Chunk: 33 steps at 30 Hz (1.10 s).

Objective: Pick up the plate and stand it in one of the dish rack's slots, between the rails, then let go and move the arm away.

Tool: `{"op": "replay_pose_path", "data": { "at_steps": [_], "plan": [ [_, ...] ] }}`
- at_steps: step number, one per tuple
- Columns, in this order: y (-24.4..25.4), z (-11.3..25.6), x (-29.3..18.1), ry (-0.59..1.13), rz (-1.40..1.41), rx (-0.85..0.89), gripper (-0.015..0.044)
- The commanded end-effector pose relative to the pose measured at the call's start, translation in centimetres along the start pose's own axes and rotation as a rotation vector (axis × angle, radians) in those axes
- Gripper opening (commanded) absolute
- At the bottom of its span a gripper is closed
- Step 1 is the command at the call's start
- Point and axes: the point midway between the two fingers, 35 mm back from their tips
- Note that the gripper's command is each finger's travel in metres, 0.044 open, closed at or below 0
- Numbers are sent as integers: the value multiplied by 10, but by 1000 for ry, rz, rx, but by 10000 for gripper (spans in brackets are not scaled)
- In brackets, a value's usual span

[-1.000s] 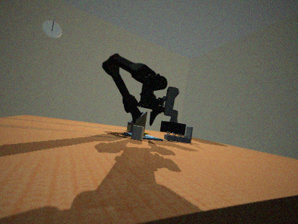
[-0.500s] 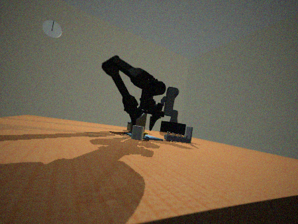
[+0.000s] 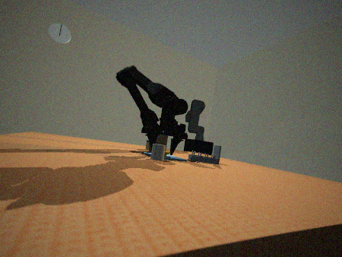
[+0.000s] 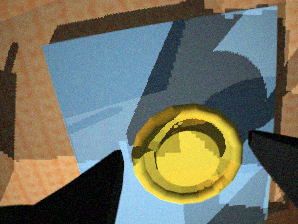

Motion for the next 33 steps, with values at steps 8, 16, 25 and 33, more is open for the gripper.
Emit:
{"op": "replay_pose_path", "data": {
  "at_steps": [8,16,25,33],
  "plan": [
    [0,-3,-3,3,11,-6,352],
    [0,-3,-3,3,11,-6,298],
    [3,9,2,-1,11,2,141],
    [8,49,10,-7,13,21,0]
  ]
}}
Point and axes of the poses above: the point midway between the two fingers, 35 mm back from their tips, its own z axis back along the fingers, its own y axis across the jaws, x = y × z, and after that the axes turned 7 degrees about -z, right-handed
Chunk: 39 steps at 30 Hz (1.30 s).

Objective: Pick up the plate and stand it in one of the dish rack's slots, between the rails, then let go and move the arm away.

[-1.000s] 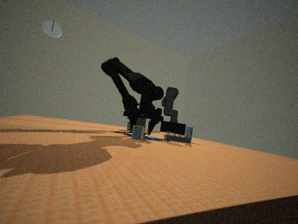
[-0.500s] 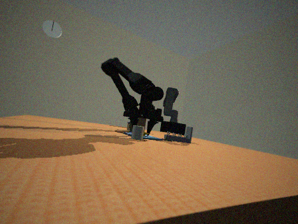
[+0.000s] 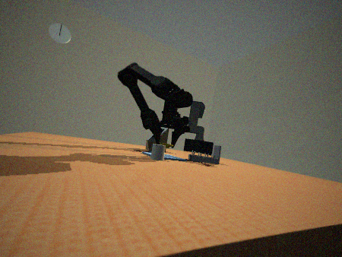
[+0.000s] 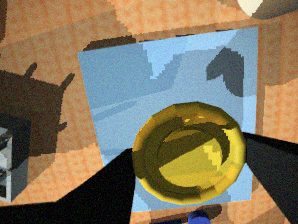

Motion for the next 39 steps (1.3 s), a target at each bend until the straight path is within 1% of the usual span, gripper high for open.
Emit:
{"op": "replay_pose_path", "data": {
  "at_steps": [1,8,27,32,39],
  "plan": [
    [3,24,6,-9,-8,13,0],
    [5,57,8,-5,-8,15,0],
    [7,134,9,2,-10,-5,0],
    [8,139,8,3,-15,-7,0],
    [61,139,-8,2,-219,0,0]
  ]
}}
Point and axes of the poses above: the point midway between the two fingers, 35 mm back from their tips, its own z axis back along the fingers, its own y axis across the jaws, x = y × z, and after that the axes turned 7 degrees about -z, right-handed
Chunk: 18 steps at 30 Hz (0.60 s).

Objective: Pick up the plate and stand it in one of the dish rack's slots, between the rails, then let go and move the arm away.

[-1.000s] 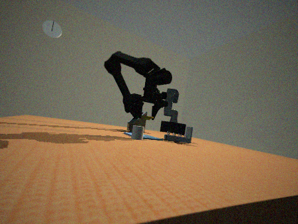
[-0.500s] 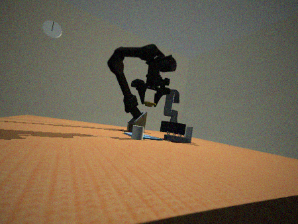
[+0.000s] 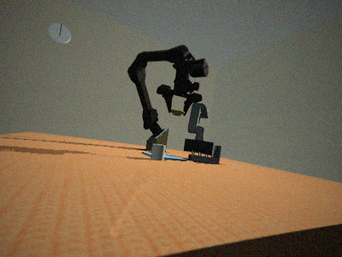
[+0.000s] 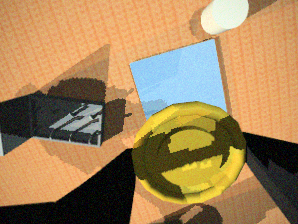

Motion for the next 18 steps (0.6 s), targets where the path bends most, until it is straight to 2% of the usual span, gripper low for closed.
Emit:
{"op": "replay_pose_path", "data": {
  "at_steps": [1,7,18],
  "plan": [
    [34,0,-19,5,-113,0,0],
    [71,-1,-44,5,-286,-4,0],
    [72,-10,-46,49,-252,19,0]
  ]
}}
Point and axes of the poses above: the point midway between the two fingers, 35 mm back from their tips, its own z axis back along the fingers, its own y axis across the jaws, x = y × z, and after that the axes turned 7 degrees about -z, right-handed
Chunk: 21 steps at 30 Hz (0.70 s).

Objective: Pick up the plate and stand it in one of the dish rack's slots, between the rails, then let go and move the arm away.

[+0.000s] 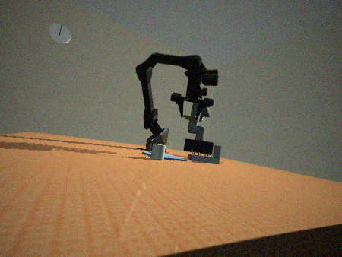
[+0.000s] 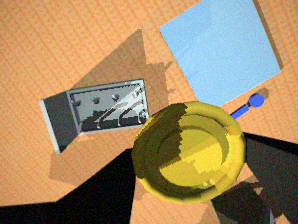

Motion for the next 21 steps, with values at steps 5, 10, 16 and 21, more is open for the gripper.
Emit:
{"op": "replay_pose_path", "data": {
  "at_steps": [5,10,16,21],
  "plan": [
    [1,-24,-7,127,105,53,0],
    [3,-38,-11,202,186,116,0],
    [6,-53,-15,275,281,208,0],
    [9,-64,-18,320,360,296,0]
  ]
}}
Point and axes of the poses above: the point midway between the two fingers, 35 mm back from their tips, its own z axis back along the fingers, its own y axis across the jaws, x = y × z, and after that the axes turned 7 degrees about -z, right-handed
